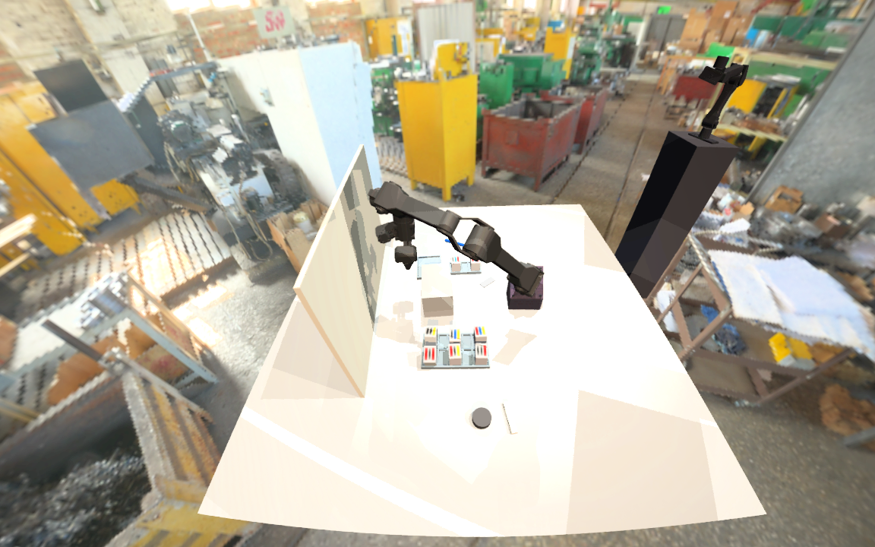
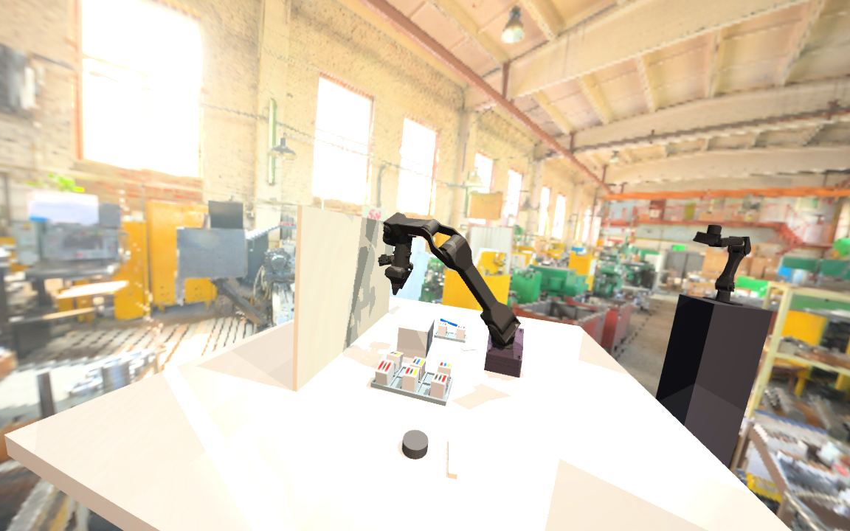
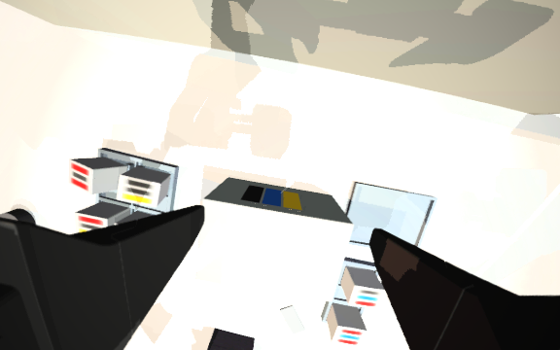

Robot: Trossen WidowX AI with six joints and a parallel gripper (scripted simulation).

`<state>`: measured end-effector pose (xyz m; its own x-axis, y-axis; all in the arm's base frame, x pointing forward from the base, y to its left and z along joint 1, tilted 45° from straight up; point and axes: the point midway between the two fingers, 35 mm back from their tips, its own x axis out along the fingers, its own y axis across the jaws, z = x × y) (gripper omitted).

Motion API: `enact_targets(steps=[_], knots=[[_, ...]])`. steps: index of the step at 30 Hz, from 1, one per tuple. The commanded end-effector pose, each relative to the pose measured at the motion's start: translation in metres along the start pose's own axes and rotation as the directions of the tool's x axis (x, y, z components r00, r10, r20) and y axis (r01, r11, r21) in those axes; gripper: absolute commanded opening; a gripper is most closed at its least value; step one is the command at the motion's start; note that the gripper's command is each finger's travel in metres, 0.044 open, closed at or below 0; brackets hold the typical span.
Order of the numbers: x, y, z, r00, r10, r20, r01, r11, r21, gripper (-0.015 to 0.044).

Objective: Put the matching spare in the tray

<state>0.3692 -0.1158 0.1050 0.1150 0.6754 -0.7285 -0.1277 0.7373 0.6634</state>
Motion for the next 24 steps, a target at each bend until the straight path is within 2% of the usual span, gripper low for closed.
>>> enact_targets(steps=[1, 12, 15, 18, 24], knots=[[-0.003, 0.000, 0.001, 1.000, -0.004, -0.006, 0.004, 1.000, -0.003, 0.0440], [-0.003, 0.003, 0.001, 1.000, -0.004, -0.006, 0.004, 1.000, -0.017, 0.0440], [0.001, 0.039, -0.004, 1.000, -0.002, -0.012, -0.001, 0.978, -0.209, 0.0440], [0.008, 0.082, -0.017, 1.000, 0.003, -0.019, -0.011, 0.896, -0.444, 0.0440], [0.027, 0.157, -0.062, 0.999, 0.021, -0.034, -0.040, 0.571, -0.820, 0.0440]])
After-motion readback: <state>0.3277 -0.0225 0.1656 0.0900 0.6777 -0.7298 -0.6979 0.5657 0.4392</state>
